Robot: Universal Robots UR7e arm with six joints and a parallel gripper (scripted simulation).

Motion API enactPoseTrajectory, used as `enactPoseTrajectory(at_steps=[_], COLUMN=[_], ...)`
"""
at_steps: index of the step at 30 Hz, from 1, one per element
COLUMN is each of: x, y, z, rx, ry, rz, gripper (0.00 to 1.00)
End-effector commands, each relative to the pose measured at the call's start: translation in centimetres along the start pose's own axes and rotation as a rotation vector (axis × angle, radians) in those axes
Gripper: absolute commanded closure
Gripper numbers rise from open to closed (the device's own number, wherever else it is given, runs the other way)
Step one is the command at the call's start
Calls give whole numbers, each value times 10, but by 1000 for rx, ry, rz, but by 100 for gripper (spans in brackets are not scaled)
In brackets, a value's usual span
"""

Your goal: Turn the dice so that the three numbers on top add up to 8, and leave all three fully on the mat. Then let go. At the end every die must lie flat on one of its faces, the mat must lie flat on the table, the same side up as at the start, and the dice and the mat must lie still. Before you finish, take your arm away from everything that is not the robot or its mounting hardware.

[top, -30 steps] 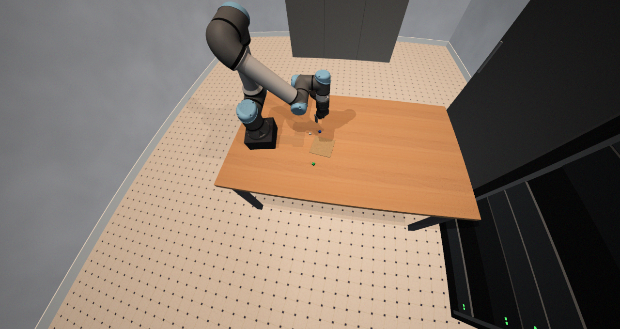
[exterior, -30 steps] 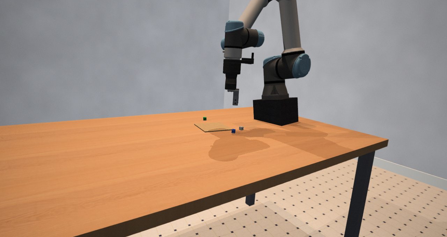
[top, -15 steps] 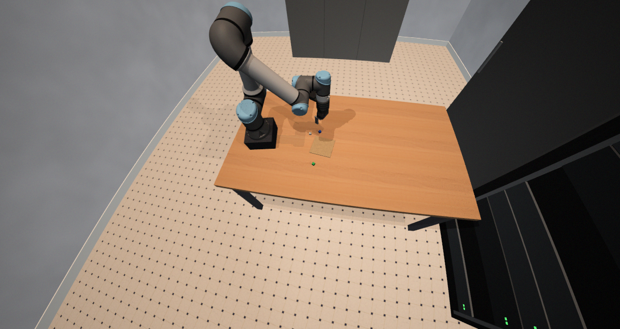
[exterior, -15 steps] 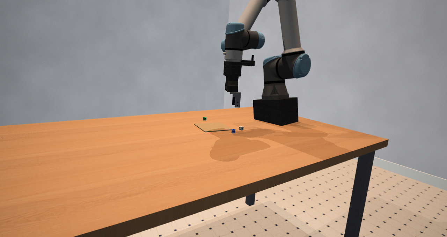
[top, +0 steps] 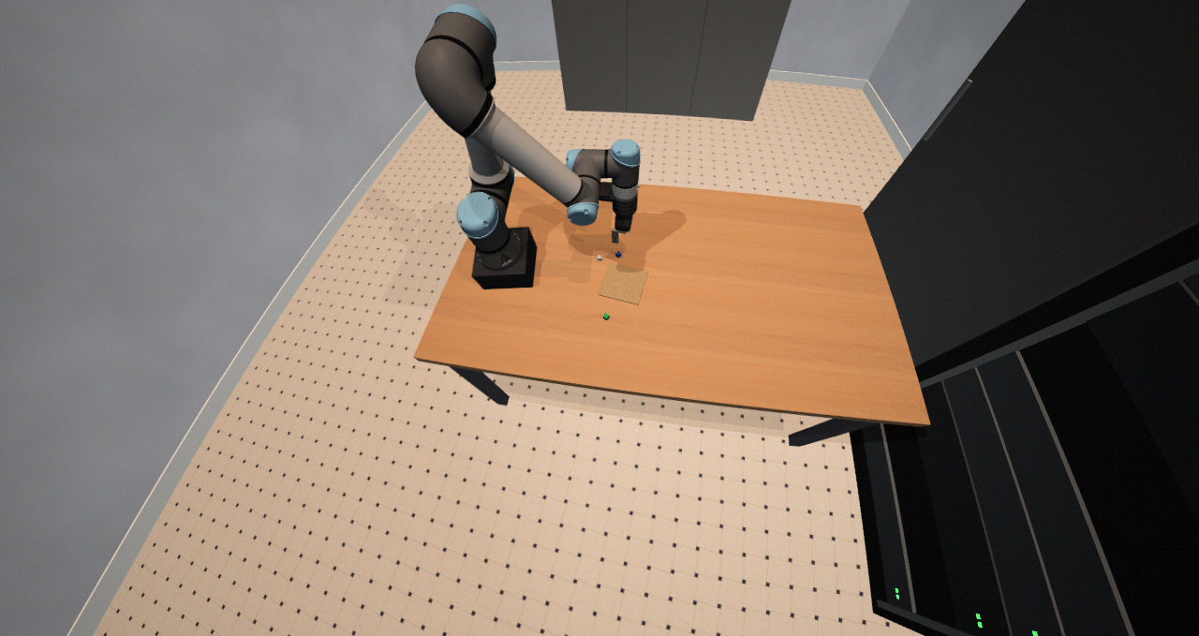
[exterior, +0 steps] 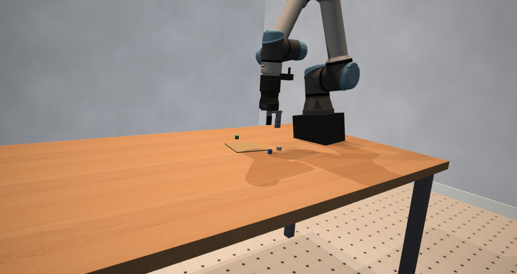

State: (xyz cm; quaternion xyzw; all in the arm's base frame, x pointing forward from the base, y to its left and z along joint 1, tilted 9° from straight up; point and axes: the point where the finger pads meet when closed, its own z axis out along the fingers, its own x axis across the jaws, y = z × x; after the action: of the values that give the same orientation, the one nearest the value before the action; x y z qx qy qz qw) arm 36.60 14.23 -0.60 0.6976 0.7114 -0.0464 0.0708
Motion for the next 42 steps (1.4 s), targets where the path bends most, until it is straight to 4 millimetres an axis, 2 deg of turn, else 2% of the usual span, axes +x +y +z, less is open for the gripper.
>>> enactPoseTrajectory(at_steps=[1,9,11,16,25,39,40,42], x=[0,0,0,0,0,1,1,1], y=[0,1,1,2,5,6,6,6], z=[6,14,14,20,28,31,31,31], rx=[-3,-4,-4,-4,-5,-5,-5,-5], ry=[5,5,5,5,4,4,4,4], rz=[-174,-402,-402,-592,-812,-892,-892,-892], gripper=[0,0,0,0,0,0,36,36])
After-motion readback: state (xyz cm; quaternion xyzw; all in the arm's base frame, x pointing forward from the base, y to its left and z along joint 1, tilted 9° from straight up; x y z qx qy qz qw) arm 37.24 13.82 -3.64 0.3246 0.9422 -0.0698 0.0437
